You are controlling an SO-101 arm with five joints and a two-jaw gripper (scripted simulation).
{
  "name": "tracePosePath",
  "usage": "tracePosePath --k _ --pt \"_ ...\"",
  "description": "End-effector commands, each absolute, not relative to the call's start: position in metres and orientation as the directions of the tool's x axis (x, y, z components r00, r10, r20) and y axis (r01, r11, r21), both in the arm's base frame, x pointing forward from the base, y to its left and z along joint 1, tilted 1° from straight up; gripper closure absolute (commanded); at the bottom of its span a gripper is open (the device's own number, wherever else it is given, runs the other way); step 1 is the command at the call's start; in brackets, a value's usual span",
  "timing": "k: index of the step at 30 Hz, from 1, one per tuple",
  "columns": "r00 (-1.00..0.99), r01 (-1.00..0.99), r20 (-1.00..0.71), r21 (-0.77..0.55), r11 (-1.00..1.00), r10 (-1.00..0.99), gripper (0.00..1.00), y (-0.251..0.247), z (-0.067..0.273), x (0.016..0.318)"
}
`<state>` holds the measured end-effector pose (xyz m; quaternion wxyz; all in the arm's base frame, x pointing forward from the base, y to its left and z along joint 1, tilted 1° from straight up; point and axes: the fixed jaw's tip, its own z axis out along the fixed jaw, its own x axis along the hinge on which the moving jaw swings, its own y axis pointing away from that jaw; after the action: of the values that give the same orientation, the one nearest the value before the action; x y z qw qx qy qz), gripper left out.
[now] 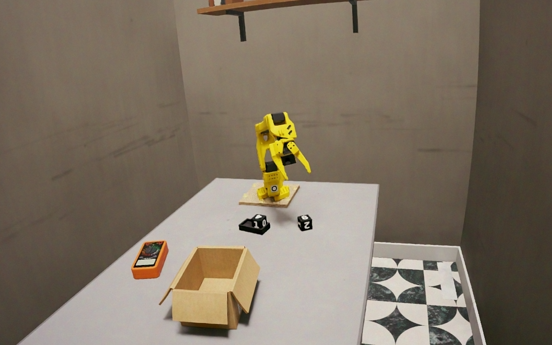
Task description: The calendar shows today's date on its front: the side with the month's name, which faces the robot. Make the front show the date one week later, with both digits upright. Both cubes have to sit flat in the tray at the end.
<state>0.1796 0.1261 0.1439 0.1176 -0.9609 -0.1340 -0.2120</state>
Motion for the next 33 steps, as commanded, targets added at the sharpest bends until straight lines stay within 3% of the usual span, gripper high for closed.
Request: tracePosePath --k 1,15,33 --pt "0.829 0.418 0.458 -0.128 -0.899 0.32 0.65 0.134 0.145 0.179" --pt "0.742 0.565 0.472 -0.061 -0.823 0.476 0.65 0.143 0.144 0.177" --pt "0.746 0.579 0.434 -0.049 -0.814 0.505 0.65 0.145 0.136 0.178"
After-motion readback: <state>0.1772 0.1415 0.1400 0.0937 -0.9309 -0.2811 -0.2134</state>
